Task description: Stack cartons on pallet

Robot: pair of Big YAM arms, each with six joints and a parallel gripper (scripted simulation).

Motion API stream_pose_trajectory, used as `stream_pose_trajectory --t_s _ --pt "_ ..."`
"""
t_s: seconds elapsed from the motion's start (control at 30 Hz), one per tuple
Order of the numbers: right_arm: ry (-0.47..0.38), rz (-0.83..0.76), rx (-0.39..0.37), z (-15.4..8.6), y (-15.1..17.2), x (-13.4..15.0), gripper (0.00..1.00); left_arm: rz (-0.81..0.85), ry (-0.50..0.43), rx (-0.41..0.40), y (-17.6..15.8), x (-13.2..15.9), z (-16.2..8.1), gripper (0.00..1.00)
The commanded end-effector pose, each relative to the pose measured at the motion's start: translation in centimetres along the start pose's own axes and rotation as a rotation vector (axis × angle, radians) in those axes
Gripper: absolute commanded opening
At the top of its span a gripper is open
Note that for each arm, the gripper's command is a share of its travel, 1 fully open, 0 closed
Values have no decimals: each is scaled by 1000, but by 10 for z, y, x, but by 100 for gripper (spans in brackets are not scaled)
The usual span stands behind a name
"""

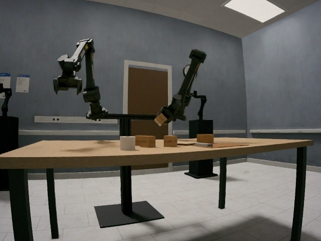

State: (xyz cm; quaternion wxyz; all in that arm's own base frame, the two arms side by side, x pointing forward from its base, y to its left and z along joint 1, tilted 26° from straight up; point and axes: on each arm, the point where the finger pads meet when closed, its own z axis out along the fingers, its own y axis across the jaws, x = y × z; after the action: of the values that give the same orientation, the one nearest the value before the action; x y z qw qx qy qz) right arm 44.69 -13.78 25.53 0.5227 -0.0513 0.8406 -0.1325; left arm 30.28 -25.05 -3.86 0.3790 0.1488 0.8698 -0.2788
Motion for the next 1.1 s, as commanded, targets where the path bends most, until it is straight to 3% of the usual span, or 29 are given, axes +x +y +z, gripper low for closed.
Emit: stream_pose_trajectory --t_s 0.0,0.5,0.7,0.83,1.07 --pt "-20 -14 5 0 -3 -14 100 157 71 -22 -8 1 4 50" --pt "-20 -14 5 0 -3 -14 100 755 346 -324 -7 4 4 50" --pt "-20 -14 5 0 -3 -14 100 816 386 -380 -3 8 5 50" --pt "-20 -14 5 0 -3 -14 100 789 344 -403 -3 -3 7 50" --pt "-20 -14 5 0 -3 -14 100 796 350 -395 8 31 24 50"
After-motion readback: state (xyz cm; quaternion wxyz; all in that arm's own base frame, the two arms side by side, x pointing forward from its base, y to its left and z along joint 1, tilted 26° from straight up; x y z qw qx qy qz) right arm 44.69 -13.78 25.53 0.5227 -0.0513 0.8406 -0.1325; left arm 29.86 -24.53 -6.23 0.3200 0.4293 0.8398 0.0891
